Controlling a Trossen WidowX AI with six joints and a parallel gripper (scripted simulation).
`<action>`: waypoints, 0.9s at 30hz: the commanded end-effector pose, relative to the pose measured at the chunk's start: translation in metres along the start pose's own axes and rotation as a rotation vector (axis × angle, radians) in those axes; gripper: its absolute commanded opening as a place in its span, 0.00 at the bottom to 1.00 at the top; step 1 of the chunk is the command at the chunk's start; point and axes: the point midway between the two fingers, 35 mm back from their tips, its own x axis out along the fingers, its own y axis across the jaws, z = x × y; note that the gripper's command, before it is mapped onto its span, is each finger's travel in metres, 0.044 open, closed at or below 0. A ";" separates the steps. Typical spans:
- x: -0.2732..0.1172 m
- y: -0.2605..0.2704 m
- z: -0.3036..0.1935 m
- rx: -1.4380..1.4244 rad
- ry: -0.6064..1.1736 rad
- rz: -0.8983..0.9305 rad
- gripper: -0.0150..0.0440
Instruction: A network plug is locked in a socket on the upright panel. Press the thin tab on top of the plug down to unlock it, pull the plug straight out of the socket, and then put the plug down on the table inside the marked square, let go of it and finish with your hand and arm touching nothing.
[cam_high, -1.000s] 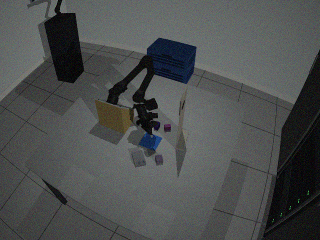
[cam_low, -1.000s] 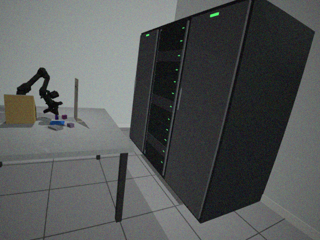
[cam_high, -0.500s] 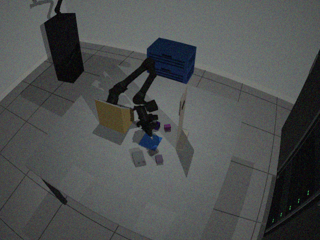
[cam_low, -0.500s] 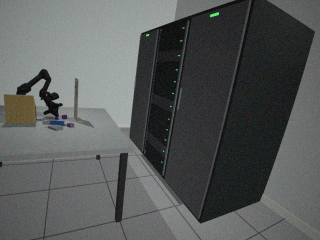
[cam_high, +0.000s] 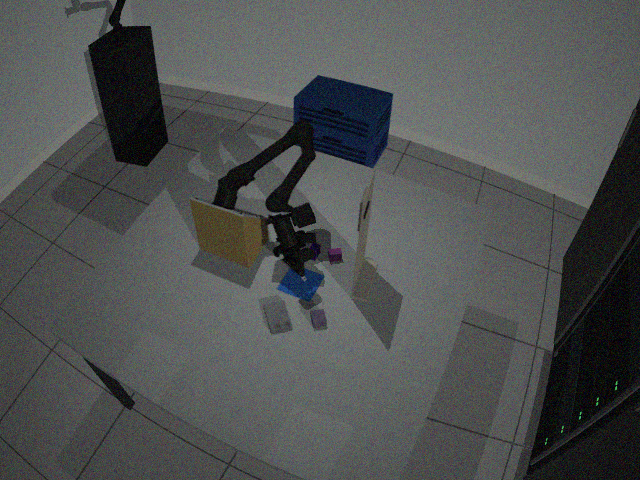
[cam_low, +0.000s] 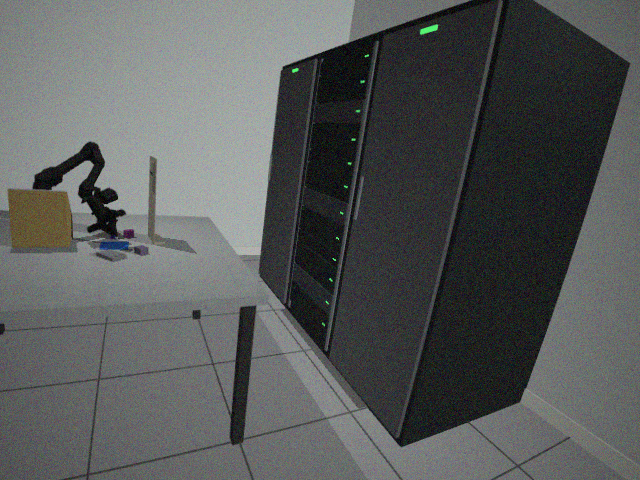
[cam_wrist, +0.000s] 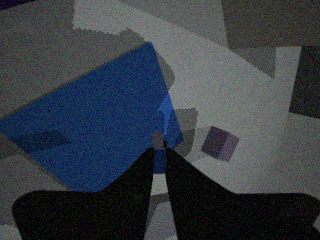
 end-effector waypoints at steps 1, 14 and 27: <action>0.004 0.003 0.000 0.000 0.002 -0.002 0.25; 0.014 0.011 -0.001 0.001 0.001 -0.002 0.25; 0.019 0.016 -0.001 0.002 0.000 -0.002 0.25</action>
